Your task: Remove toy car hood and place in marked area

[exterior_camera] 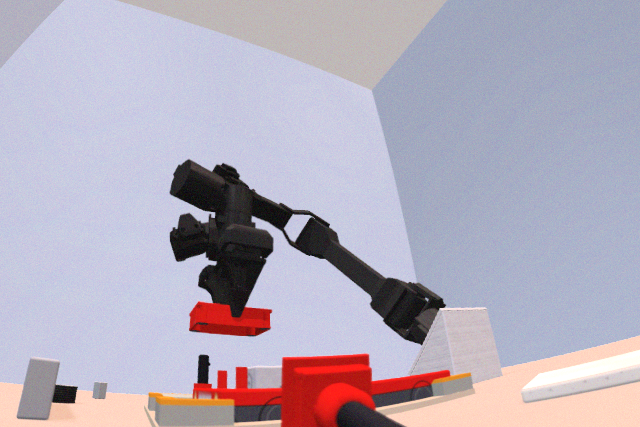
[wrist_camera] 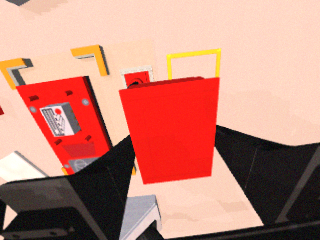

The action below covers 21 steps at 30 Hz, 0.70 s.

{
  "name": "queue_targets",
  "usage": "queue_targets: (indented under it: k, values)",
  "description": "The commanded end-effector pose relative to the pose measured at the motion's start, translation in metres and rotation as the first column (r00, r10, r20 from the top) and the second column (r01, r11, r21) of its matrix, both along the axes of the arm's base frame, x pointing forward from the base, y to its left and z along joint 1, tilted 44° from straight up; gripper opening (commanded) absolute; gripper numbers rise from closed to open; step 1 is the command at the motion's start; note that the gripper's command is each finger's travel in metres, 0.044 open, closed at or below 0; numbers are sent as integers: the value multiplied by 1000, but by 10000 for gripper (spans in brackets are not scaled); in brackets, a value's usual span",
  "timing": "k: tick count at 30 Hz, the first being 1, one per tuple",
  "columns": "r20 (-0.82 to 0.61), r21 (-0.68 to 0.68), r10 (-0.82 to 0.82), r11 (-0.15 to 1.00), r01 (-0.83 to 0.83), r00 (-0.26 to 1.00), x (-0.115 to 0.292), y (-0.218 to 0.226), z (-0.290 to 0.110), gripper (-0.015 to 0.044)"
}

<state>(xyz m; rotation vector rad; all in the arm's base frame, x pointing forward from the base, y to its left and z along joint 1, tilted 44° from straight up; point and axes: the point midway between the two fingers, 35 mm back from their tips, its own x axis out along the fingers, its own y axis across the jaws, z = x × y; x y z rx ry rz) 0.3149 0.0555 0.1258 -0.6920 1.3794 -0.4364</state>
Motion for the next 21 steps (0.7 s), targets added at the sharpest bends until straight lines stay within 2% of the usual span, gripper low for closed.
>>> queue_targets:
  k: [1, 11, 21]
  values:
    - [-4, -10, 3, 1000, -3, 1000, -4, -12, 9, 0]
    - [-2, -20, -1, 1000, 1, 1000, -13, -40, 32, 0]
    - [-2, -20, -2, 1000, 2, 1000, -13, -44, 31, 0]
